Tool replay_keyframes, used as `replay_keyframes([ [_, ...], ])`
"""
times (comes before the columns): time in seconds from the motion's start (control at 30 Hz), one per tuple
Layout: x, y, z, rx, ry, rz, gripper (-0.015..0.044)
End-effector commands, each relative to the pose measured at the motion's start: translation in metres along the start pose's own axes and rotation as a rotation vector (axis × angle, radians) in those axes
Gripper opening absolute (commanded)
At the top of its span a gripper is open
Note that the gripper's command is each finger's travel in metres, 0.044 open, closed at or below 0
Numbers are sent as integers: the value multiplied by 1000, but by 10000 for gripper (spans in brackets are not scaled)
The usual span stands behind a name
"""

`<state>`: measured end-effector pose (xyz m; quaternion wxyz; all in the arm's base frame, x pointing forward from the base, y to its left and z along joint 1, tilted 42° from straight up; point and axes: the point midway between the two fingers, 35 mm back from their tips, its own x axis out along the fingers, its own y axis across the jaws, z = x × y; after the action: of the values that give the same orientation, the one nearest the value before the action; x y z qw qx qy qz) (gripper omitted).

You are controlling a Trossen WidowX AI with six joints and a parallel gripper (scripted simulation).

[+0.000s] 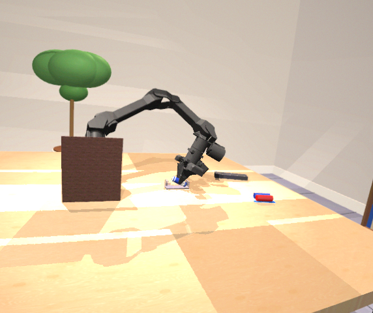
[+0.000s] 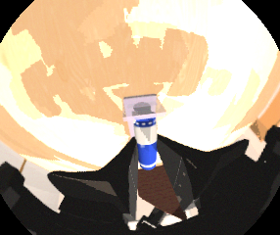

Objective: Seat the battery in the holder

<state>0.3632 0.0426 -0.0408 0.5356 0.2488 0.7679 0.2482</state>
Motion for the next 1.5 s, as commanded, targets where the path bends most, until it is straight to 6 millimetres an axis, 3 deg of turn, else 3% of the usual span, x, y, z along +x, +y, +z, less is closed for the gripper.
replay_keyframes([
  [0.0, 1, -2, 5, -4, -30, -4, 72],
  [1.47, 8, -2, 3, 8, -199, -28, 72],
])
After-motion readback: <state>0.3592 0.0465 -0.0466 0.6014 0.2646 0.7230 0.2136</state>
